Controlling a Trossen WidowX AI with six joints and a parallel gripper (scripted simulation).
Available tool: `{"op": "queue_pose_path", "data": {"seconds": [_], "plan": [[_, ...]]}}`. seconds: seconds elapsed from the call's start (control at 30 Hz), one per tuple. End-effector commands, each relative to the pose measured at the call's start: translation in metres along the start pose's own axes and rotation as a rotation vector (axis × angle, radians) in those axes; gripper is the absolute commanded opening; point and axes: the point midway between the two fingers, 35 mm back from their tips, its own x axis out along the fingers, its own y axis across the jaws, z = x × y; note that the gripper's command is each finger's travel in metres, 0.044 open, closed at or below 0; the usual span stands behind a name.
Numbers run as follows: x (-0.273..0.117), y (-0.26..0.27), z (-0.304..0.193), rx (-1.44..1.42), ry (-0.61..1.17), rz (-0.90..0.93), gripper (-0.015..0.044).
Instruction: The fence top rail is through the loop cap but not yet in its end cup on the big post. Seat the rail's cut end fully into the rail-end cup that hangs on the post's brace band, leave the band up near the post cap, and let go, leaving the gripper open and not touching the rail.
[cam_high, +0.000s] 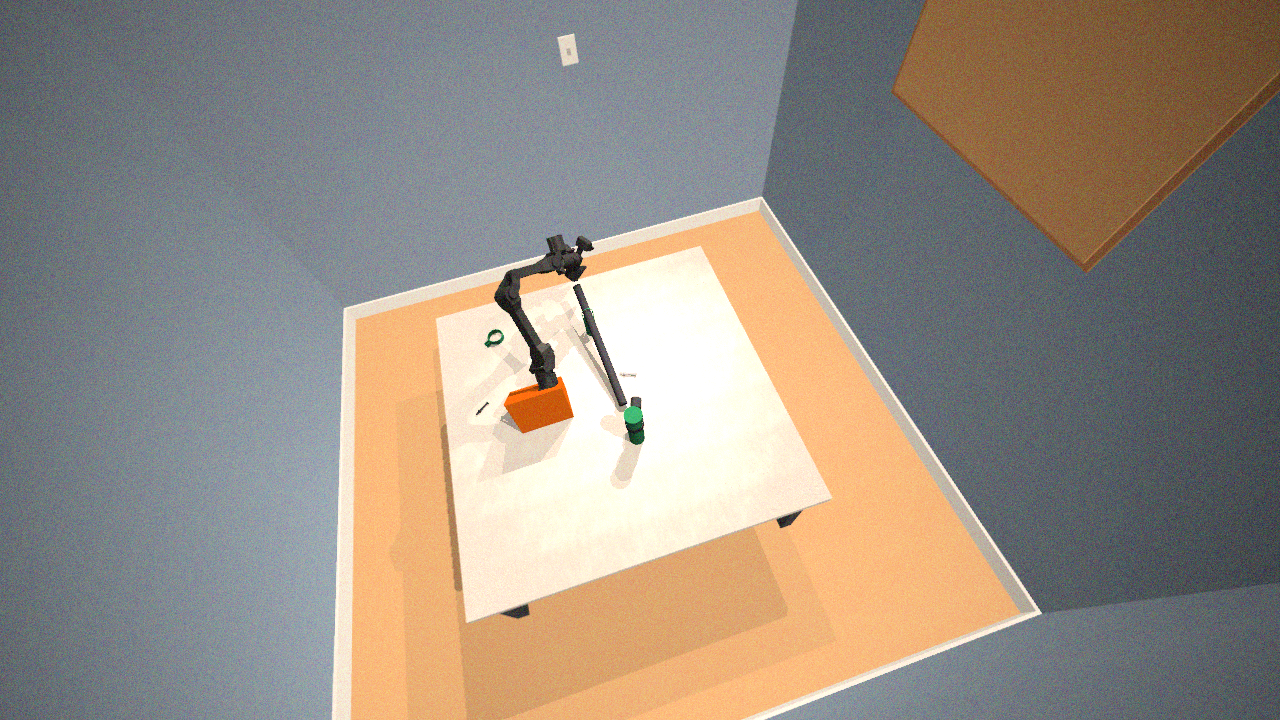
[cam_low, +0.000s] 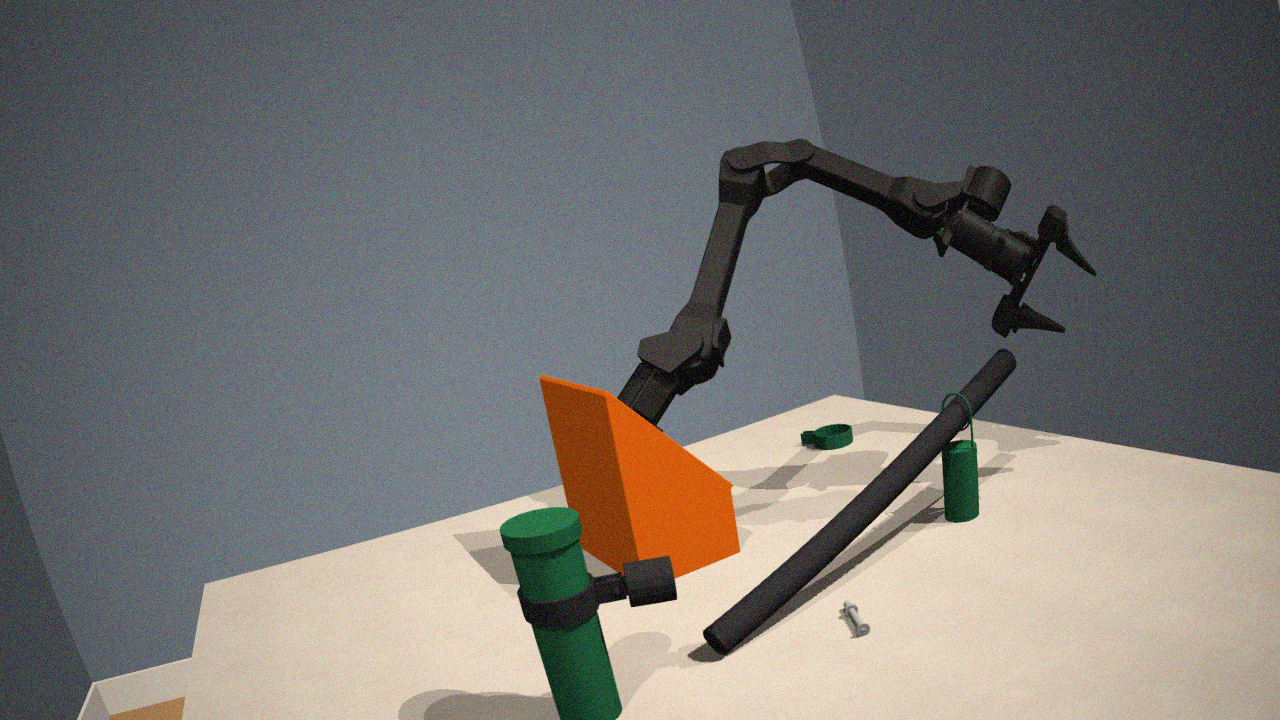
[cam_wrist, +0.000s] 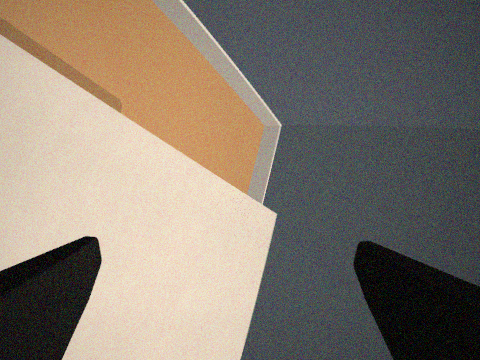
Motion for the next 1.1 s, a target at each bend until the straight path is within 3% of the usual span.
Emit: {"op": "queue_pose_path", "data": {"seconds": [0.0, 0.3, 0.6, 0.83, 1.07], "plan": [[0.0, -0.002, -0.049, 0.027, 0.112, 0.023, 0.044], [-0.029, 0.017, -0.203, 0.215, 0.437, 0.175, 0.044], [-0.119, 0.052, -0.328, 0.619, 0.706, 0.259, 0.044], [-0.205, 0.092, -0.376, 1.09, 0.796, 0.225, 0.044], [-0.272, 0.129, -0.38, 1.642, 0.7, 0.057, 0.044]]}}
